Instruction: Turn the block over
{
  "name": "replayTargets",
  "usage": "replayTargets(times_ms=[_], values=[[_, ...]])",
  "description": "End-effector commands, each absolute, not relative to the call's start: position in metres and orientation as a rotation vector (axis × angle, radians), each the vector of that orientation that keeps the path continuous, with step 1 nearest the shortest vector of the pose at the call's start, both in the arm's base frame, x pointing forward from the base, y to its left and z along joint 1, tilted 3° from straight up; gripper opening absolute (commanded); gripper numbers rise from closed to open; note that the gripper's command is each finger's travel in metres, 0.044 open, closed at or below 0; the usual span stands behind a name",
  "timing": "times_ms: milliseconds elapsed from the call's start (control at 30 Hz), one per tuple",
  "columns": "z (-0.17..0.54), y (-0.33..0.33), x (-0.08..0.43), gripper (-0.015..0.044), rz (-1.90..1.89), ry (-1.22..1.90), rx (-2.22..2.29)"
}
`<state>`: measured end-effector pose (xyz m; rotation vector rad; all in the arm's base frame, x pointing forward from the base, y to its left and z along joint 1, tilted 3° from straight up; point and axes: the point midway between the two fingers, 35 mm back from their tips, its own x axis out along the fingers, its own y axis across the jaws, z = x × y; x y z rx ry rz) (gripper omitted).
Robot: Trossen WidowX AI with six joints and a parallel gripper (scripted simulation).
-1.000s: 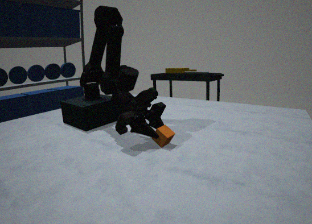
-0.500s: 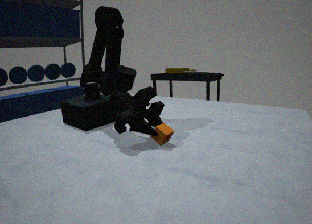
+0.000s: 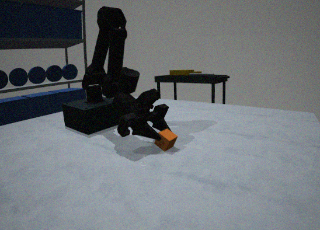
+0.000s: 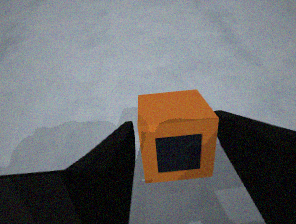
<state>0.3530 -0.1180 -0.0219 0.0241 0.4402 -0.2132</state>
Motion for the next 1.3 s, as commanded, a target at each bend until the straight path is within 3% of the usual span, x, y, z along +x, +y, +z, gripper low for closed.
replayTargets(times_ms=[0,133,1267], values=[[-0.0217,-0.1174,0.3531,0.0341,-0.21,0.438,0.029],[-0.0217,-0.1174,0.3531,0.044,-0.21,0.438,0.029],[-0.0216,-0.1177,0.3536,0.044,-0.21,0.444,0.03]])
